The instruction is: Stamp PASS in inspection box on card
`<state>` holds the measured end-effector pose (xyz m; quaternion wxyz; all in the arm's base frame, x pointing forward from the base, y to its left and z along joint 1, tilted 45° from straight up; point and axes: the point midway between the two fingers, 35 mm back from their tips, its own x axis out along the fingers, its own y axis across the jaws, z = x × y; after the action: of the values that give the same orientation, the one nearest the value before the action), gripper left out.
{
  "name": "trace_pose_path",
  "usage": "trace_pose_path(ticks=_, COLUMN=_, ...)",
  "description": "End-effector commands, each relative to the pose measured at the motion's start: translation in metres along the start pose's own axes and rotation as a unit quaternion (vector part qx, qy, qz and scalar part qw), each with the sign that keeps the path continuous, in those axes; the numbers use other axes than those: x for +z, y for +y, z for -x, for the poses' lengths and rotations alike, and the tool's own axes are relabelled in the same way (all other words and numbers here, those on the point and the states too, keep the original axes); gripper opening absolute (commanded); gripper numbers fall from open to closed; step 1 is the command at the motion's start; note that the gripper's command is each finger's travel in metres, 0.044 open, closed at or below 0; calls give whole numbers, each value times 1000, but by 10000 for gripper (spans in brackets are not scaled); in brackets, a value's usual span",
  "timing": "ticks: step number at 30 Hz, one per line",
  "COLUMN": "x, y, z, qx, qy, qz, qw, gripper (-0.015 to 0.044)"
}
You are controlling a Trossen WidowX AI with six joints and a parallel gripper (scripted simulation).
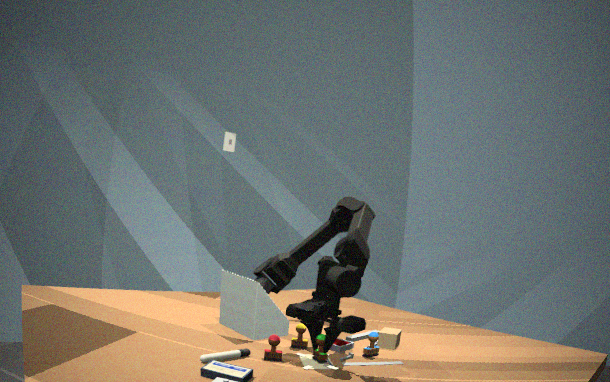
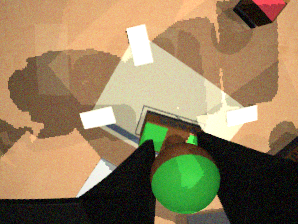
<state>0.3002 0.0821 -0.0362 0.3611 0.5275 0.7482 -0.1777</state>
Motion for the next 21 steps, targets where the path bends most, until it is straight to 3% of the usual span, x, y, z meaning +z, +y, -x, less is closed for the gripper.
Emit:
trace_pose_path(ticks=1, x=0, y=0, z=-1, qx=1, qy=2, qz=-2, qw=1000, gripper=0)
trace_pose_path(ticks=21, x=0, y=0, z=-3, qx=1, qy=2, qz=-2, qw=1000, gripper=0)
